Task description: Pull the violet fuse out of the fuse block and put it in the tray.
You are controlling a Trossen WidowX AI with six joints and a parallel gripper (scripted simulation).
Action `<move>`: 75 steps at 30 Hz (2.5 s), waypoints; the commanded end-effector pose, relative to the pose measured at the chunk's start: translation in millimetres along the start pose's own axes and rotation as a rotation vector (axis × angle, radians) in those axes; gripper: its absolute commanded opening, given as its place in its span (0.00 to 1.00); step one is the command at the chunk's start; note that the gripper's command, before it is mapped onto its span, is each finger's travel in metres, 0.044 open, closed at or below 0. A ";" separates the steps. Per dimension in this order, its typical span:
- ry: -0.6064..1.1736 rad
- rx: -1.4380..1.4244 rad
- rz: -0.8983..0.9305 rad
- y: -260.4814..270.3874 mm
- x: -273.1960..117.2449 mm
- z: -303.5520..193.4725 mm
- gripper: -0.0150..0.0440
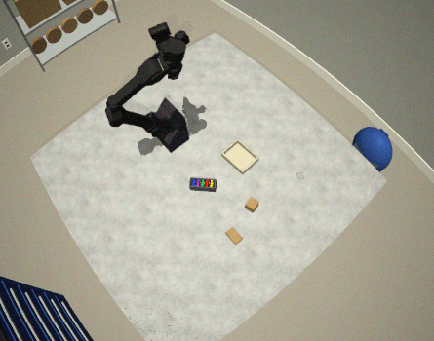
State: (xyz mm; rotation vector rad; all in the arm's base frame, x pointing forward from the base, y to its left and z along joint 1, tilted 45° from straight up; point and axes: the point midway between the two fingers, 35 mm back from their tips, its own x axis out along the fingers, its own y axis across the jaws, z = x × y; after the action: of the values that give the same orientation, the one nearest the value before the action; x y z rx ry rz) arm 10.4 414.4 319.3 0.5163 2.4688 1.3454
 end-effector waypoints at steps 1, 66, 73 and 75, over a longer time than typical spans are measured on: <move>-0.011 0.003 -0.001 -1.0 -1.3 2.1 0.30; -1.688 1.469 -1.259 -437.8 -423.4 -88.2 0.37; -1.688 1.469 -1.259 -444.5 -424.8 -89.1 0.37; -1.688 1.469 -1.259 -446.4 -425.2 -89.3 0.37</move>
State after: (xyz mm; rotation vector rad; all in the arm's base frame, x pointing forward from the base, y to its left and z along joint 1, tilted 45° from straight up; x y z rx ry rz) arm 278.1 -59.2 22.4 0.0522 1.0978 -1.1494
